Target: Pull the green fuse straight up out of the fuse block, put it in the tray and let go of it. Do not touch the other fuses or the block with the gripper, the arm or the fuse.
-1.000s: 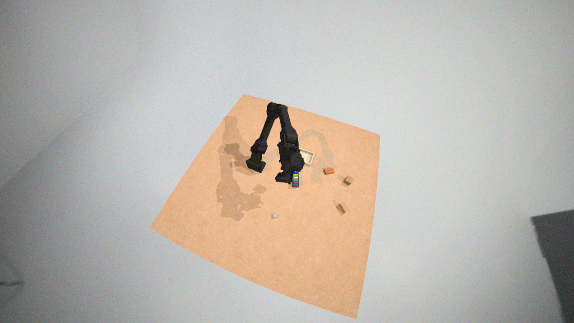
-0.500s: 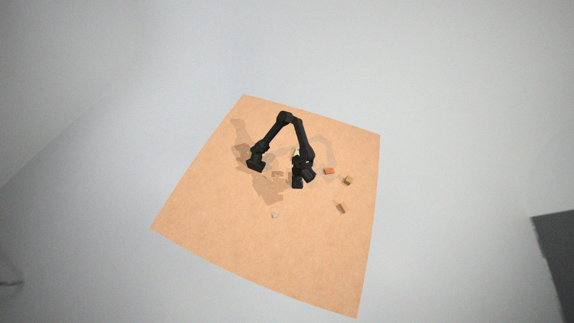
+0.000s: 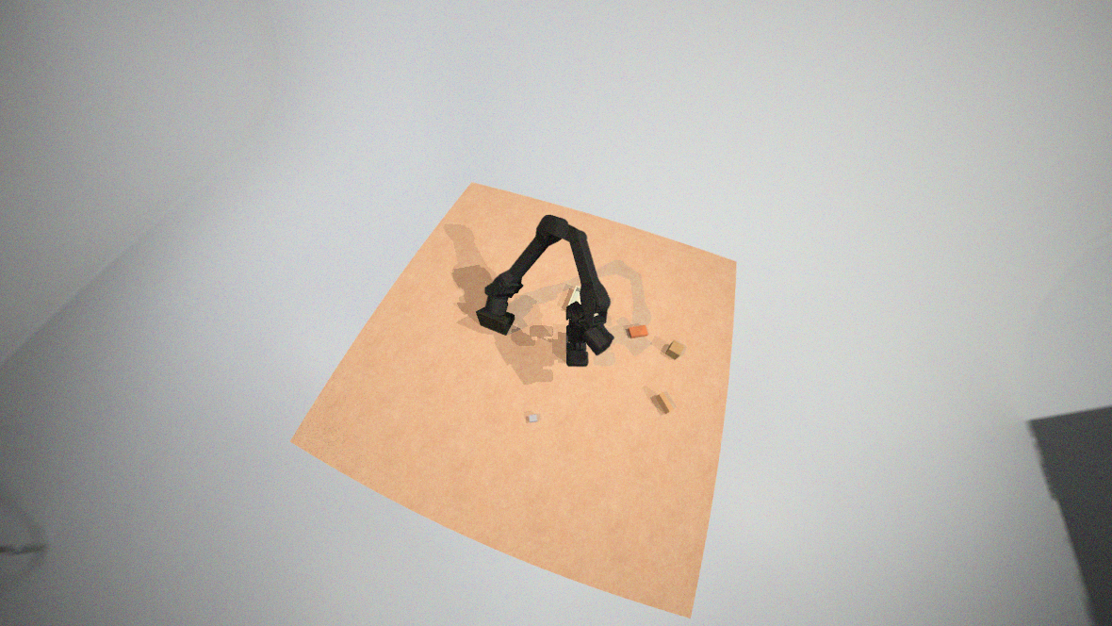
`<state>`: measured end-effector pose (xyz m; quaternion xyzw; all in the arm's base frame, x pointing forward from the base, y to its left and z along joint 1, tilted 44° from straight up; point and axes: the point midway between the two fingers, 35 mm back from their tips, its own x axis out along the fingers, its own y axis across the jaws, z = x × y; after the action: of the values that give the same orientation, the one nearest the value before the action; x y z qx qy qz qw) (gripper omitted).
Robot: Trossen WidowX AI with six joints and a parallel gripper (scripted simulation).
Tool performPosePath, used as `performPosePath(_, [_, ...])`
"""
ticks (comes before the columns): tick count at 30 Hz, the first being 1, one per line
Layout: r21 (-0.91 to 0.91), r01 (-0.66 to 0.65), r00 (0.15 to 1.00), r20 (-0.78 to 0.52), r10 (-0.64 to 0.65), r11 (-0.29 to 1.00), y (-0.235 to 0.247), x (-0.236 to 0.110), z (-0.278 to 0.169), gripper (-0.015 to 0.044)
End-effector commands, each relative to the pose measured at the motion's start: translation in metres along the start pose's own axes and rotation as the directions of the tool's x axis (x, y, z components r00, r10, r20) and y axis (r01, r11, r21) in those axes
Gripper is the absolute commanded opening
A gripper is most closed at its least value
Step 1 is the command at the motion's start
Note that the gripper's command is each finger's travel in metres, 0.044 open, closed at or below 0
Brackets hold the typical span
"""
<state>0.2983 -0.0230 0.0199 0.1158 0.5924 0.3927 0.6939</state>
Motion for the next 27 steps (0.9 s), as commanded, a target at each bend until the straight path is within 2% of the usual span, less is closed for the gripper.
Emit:
performPosePath(1, [0.005, -0.005, 1.0, 0.003, 0.005, 1.0, 0.001, 0.004, 0.0, 0.0069])
performPosePath(27, [0.005, -0.006, 1.0, 0.003, 0.006, 1.0, 0.005, 0.018, 0.0, 0.0069])
